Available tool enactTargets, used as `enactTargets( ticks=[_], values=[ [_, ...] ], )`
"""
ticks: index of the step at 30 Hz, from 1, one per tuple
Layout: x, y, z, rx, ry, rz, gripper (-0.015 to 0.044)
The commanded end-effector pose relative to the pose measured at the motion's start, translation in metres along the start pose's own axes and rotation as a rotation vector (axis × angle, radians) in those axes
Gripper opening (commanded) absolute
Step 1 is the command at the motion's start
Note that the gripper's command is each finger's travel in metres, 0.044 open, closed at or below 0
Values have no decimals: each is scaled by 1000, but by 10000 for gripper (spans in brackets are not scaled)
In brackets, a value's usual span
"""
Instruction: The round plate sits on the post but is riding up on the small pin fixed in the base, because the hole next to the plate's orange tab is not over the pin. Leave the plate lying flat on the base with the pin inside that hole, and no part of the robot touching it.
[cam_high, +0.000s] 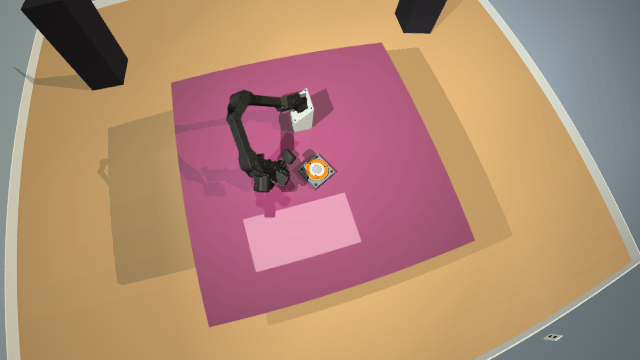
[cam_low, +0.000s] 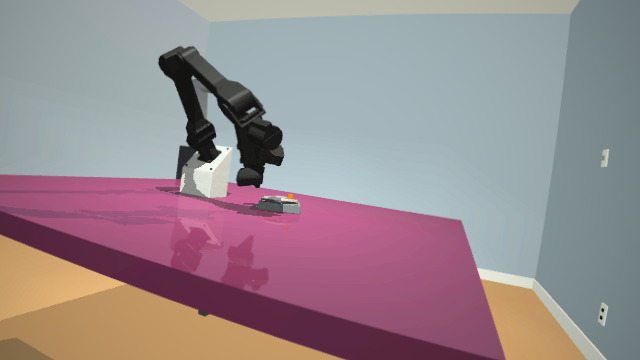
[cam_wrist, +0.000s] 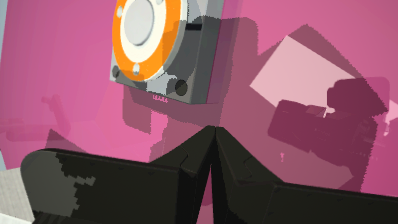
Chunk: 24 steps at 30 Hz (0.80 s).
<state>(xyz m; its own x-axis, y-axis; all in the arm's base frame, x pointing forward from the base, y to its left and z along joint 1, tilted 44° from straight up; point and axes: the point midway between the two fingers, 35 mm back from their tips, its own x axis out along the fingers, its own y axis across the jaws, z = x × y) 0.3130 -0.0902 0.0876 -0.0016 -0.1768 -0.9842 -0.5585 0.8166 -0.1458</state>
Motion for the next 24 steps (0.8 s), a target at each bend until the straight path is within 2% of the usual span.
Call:
enactTargets(
  ticks=[1,5,7,11,15,24],
  values=[
    [29,35,46,133,131,-106,0],
    [38,52,63,197,165,-191,0],
    [45,66,78,268,176,-303,0],
    [54,92,103,378,133,-501,0],
    [56,104,113,424,88,-587,0],
    [56,105,114,428,83,-595,0]
  ],
)
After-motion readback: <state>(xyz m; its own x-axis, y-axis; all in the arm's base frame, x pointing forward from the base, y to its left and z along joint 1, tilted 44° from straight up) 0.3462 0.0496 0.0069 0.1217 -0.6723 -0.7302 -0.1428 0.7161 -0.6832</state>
